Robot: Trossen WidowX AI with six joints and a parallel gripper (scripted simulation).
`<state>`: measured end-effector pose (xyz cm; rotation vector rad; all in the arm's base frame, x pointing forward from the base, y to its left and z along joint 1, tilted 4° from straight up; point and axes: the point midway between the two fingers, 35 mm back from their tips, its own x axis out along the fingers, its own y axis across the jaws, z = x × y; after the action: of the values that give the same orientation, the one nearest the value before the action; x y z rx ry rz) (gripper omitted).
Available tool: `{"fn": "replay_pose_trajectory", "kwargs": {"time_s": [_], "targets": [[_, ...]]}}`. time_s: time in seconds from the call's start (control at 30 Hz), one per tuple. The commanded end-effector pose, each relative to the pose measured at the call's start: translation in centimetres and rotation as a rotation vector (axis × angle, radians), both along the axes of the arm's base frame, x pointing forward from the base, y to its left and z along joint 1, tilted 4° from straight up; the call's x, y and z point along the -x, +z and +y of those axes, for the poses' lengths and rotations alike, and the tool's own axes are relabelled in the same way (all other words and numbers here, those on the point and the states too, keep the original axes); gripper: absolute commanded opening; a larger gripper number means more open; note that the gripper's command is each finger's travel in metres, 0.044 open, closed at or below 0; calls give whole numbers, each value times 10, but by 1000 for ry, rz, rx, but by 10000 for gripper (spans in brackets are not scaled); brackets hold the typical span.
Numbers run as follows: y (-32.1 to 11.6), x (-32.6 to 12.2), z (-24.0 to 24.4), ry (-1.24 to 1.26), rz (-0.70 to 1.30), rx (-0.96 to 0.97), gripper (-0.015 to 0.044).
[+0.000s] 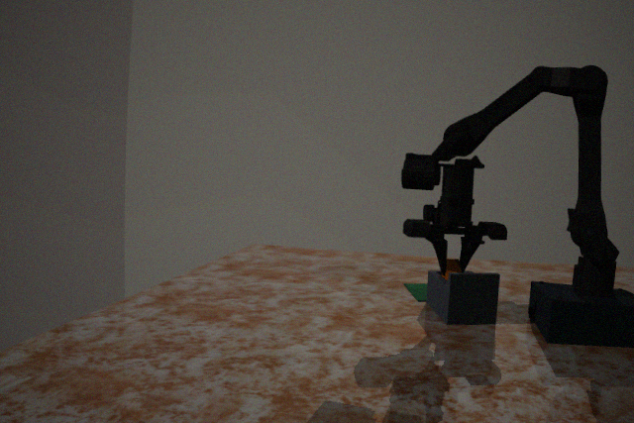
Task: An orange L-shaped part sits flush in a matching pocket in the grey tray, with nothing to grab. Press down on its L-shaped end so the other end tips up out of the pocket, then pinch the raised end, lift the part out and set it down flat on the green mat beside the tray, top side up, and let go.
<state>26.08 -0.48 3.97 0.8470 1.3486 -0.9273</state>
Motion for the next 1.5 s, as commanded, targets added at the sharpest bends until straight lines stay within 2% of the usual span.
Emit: {"fn": "replay_pose_trajectory", "kwargs": {"time_s": [0.0, 0.13, 1.47], "targets": [[0, 0, 0, 0, -1, 0, 102], [0, 0, 0, 0, -1, 0, 0], [53, 0, 3, 4, 7, 5, 0]]}}
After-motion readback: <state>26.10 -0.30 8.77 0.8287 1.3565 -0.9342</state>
